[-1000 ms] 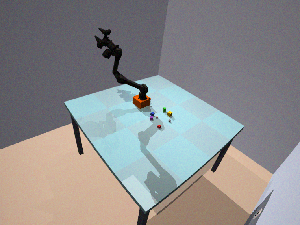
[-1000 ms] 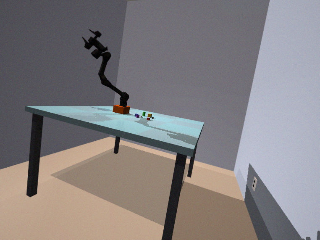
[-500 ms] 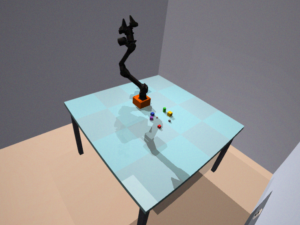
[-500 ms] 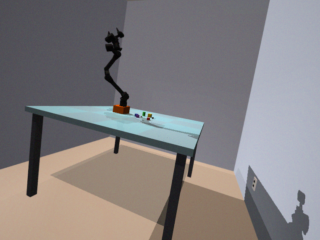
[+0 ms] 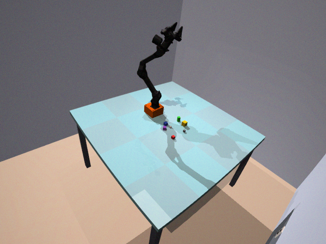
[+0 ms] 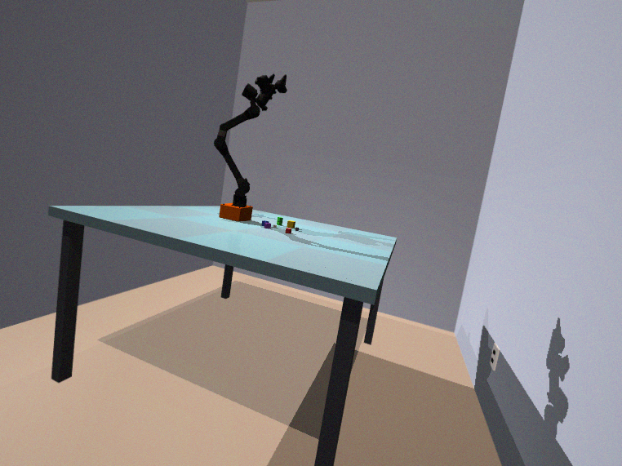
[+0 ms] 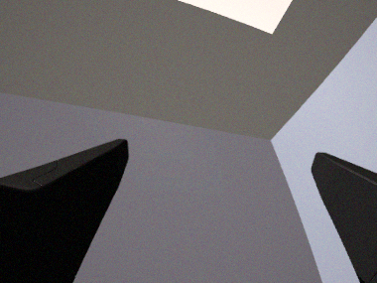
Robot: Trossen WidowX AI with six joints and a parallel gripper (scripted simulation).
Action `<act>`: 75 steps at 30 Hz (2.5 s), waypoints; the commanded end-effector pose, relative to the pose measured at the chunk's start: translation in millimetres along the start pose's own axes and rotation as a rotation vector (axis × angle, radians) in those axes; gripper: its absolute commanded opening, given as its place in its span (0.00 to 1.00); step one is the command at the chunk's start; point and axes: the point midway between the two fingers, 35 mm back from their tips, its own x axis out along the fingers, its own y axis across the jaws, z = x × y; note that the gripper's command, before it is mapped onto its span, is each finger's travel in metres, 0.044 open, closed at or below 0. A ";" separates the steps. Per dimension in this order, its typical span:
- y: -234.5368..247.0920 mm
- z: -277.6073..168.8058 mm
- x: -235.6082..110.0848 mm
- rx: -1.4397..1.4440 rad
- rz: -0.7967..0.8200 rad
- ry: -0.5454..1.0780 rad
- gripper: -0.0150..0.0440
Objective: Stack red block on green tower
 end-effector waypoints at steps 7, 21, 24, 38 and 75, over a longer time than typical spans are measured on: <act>-150.6 -112.2 -12.1 -0.177 -0.405 0.331 1.00; -347.0 -198.4 -157.6 -0.350 -0.942 0.852 1.00; -377.4 -206.4 -199.8 -0.358 -1.050 0.962 1.00; -438.6 -228.2 -442.6 -0.200 -1.476 1.675 1.00; -397.2 -240.1 -616.2 0.152 -1.572 2.153 1.00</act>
